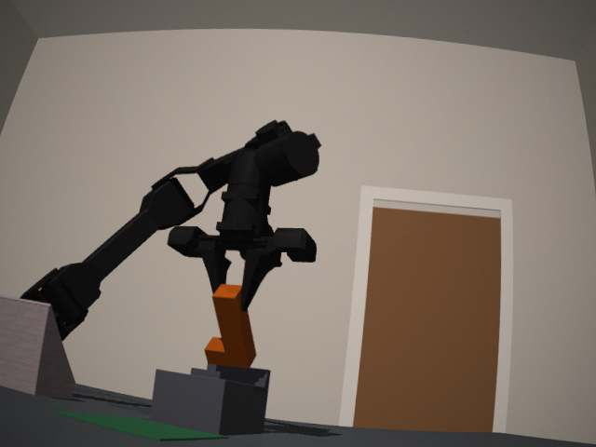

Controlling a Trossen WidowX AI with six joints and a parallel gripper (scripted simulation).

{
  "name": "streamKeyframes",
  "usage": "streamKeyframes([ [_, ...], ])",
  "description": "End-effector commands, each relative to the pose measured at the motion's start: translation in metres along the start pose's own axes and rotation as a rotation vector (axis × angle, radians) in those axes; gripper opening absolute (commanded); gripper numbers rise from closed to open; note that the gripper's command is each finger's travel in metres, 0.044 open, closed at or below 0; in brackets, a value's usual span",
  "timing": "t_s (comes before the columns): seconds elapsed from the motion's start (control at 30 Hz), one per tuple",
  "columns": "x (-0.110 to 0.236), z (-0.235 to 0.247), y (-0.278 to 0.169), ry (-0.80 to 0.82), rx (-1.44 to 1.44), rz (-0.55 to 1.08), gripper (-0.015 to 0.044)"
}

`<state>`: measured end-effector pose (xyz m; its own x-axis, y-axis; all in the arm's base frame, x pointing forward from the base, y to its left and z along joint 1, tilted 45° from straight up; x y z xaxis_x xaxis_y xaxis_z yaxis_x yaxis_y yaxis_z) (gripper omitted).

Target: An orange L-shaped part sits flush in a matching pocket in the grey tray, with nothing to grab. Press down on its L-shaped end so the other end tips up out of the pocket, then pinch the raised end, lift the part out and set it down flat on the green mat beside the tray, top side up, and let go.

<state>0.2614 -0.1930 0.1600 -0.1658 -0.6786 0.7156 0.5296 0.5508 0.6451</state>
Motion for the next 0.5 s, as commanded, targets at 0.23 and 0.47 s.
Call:
streamKeyframes([
  [0.23,-0.001,-0.01,-0.048,-0.004,0.003,0.006,0.0],
  [0.47,-0.001,-0.015,-0.079,-0.005,0.003,0.008,0.0],
])
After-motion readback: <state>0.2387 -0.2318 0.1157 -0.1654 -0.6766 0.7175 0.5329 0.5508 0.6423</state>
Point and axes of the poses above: the point midway between the two fingers, 35 mm back from their tips, its own x axis back along the fingers, its own z axis across the jaws, y = z × x, the point moved 8 cm from there along x, back along the fingers, and after that the axes turned 15 degrees about -x, right-handed, at the moved point
